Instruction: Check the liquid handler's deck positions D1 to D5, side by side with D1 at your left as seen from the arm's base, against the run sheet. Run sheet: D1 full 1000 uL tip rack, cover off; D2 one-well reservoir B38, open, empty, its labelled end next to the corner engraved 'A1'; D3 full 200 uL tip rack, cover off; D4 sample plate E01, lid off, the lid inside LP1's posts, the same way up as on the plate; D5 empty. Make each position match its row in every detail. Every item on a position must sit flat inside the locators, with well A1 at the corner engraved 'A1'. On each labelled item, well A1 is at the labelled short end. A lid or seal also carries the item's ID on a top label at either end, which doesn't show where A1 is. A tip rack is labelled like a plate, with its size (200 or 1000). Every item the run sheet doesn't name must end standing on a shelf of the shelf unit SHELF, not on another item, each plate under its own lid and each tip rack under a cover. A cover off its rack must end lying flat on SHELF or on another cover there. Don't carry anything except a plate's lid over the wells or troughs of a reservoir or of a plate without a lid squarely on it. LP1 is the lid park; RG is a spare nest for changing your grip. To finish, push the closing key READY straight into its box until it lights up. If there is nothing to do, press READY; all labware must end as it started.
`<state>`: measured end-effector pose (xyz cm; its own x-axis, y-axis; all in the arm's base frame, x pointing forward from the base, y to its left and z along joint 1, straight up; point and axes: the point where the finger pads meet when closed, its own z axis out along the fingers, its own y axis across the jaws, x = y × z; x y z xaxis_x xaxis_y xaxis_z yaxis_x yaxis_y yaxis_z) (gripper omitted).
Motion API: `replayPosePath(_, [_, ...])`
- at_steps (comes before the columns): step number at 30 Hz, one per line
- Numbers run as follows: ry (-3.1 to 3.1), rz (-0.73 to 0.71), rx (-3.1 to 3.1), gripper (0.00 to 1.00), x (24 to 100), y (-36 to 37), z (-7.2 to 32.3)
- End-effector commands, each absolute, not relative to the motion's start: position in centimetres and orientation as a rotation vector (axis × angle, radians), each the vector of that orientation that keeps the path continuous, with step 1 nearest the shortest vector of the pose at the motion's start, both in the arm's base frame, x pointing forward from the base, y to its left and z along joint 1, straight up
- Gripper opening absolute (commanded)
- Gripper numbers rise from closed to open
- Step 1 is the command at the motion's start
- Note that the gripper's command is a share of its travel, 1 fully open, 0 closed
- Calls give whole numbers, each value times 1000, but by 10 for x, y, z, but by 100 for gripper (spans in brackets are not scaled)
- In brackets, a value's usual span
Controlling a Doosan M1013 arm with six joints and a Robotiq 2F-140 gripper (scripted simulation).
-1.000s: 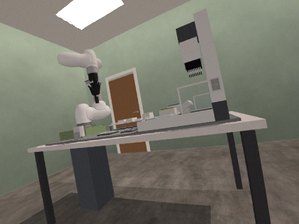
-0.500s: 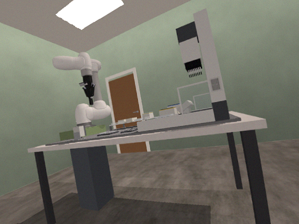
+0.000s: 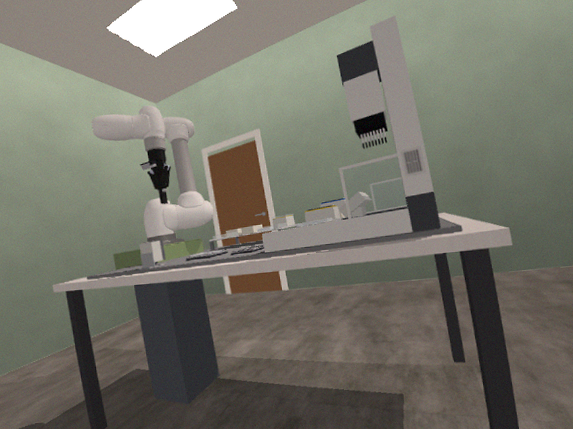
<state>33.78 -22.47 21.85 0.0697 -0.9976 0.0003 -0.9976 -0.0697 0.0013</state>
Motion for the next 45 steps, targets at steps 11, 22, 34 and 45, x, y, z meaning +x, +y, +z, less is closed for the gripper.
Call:
replayPosePath(11, [-2142,0,2297,10,328,-226,208])
replayPosePath(22, [-2142,0,2297,10,328,-226,193])
replayPosePath(34, [-2142,0,2297,10,328,-226,174])
replayPosePath(45, [-2142,0,2297,10,328,-226,157])
